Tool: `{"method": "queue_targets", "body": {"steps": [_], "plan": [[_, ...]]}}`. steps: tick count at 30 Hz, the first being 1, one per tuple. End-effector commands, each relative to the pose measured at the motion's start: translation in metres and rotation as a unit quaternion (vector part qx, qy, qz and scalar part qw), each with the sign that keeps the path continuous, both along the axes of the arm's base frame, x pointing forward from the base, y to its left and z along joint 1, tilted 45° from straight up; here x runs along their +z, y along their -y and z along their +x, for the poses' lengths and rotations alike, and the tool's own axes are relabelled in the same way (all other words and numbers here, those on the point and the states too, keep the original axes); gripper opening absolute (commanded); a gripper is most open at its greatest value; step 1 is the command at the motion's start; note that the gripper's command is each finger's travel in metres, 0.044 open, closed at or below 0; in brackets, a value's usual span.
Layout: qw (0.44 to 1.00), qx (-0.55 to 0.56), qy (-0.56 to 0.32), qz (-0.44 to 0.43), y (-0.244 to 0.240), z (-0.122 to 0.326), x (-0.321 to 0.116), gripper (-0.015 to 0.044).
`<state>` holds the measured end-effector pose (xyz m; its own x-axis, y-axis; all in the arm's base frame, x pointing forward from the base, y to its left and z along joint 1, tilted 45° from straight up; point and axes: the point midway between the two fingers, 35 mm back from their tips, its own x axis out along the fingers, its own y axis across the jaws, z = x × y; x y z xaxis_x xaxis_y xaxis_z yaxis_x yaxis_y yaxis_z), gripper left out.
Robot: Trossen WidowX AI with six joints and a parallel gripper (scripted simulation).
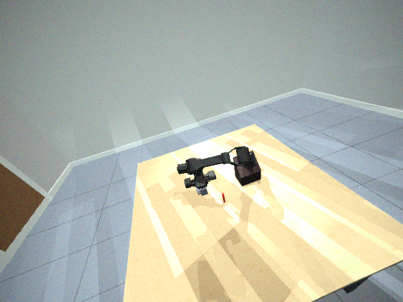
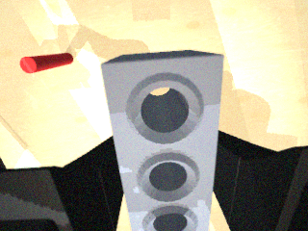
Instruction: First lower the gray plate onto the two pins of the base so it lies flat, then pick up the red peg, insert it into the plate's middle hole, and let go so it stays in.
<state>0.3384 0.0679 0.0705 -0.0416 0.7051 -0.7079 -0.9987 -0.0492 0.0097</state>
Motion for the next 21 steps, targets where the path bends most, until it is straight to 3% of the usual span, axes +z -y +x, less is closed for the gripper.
{"method": "queue_targets", "body": {"steps": [1,21], "plan": [[1.0,0.002,0.004,-0.003,0.006,0.005,-0.013,0.0],[1.0,0.013,0.016,-0.004,0.026,0.017,-0.074,0.0]]}}
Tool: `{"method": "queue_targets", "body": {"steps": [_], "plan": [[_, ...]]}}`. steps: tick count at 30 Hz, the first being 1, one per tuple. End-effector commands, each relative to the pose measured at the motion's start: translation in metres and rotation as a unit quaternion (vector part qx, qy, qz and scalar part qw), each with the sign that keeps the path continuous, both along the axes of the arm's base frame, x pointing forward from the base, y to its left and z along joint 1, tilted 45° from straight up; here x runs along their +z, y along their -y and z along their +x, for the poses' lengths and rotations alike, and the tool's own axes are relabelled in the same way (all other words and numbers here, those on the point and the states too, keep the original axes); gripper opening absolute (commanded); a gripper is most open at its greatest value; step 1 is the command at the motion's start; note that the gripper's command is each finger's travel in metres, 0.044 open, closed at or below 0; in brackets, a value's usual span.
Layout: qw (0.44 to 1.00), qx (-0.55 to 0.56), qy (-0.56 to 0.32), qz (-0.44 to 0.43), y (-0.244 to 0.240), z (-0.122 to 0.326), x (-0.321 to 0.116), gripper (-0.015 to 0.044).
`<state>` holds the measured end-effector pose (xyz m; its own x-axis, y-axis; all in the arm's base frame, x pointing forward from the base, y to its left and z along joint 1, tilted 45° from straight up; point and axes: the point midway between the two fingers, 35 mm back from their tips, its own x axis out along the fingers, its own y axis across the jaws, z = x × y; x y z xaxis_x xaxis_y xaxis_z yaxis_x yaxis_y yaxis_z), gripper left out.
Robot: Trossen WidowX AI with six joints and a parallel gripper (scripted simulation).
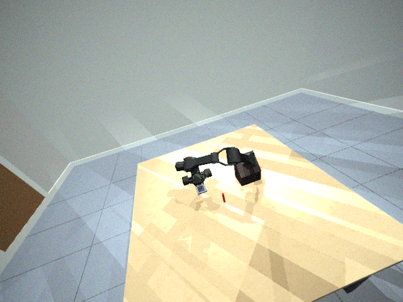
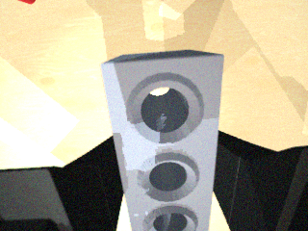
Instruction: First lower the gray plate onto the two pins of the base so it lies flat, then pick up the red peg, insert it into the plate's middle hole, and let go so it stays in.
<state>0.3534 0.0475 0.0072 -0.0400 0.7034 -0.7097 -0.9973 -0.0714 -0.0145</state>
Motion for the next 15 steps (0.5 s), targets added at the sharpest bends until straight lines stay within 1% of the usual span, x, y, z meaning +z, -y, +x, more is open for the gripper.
{"method": "queue_targets", "body": {"steps": [1,15], "plan": [[1.0,0.002,0.004,-0.003,0.006,0.002,-0.014,0.0],[1.0,0.01,0.012,-0.003,0.019,0.003,-0.059,0.0]]}}
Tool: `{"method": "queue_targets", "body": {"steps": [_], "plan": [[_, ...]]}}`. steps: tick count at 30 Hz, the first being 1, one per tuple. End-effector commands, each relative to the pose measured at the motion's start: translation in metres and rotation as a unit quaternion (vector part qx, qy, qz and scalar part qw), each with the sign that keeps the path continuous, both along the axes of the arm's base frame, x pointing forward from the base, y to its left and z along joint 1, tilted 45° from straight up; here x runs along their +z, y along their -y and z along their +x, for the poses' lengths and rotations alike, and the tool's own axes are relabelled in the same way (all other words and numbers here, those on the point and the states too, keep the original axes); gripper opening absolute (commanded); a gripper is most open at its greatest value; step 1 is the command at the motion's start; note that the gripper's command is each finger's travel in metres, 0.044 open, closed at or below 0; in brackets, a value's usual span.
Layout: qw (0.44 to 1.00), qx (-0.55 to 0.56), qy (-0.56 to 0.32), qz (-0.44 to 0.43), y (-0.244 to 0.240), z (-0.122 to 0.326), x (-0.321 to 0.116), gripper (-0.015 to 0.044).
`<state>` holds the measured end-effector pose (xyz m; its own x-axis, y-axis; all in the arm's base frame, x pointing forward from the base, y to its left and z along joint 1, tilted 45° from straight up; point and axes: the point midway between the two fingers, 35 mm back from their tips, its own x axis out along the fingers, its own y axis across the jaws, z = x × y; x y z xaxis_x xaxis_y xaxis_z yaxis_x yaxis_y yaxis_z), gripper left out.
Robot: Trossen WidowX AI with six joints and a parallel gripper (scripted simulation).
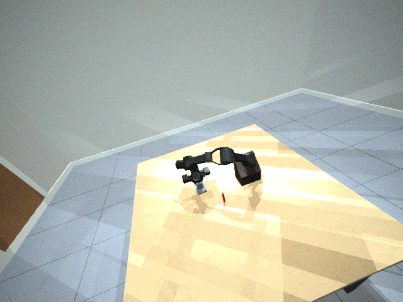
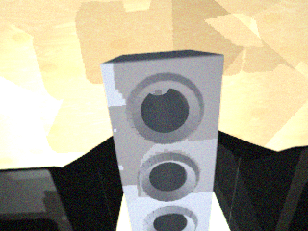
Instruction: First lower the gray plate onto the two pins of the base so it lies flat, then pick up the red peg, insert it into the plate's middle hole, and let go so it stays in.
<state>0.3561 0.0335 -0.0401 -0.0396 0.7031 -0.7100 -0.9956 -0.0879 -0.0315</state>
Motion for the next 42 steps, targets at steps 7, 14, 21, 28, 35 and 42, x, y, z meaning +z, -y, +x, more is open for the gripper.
{"method": "queue_targets", "body": {"steps": [7,14,21,28,35,42], "plan": [[1.0,0.005,0.008,-0.003,0.011,-0.002,-0.033,0.0],[1.0,0.006,0.008,-0.003,0.012,-0.001,-0.035,0.0],[1.0,0.006,0.008,-0.003,0.012,-0.002,-0.035,0.0],[1.0,0.006,0.008,-0.003,0.012,-0.002,-0.035,0.0],[1.0,0.006,0.008,-0.003,0.012,-0.002,-0.035,0.0],[1.0,0.006,0.008,-0.002,0.01,-0.002,-0.039,0.0]]}}
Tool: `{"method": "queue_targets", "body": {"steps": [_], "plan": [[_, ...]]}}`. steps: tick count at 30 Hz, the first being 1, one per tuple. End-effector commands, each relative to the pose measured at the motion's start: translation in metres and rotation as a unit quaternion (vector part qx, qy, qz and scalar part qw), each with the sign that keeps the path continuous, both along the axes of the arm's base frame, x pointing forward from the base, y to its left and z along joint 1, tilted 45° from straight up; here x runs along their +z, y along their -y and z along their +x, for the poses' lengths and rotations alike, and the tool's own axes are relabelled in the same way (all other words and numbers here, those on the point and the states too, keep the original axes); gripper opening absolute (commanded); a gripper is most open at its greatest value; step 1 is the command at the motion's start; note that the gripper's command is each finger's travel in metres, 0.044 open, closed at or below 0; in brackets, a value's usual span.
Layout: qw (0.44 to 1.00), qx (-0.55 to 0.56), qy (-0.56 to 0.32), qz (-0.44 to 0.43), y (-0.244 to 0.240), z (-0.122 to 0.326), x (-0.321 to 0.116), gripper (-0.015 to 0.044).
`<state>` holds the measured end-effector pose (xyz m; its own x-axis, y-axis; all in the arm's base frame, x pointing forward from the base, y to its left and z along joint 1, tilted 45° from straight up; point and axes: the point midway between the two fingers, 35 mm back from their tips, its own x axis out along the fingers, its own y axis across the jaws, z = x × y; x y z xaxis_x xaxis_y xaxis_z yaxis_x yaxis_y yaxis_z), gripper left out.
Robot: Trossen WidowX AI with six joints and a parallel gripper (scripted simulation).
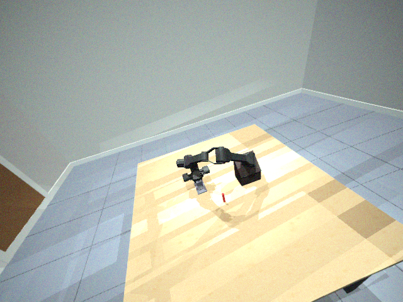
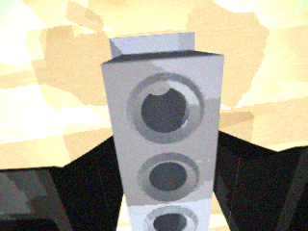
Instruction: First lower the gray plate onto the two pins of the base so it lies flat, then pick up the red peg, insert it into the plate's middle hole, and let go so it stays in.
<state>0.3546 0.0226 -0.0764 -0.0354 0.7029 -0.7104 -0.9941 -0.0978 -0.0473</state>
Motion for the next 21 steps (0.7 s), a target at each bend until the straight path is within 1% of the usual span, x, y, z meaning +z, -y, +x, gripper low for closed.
{"method": "queue_targets", "body": {"steps": [1,21], "plan": [[1.0,0.001,0.0,-0.003,-0.003,0.0,-0.005,0.0],[1.0,0.001,0.0,-0.002,-0.022,-0.001,-0.024,0.0]]}}
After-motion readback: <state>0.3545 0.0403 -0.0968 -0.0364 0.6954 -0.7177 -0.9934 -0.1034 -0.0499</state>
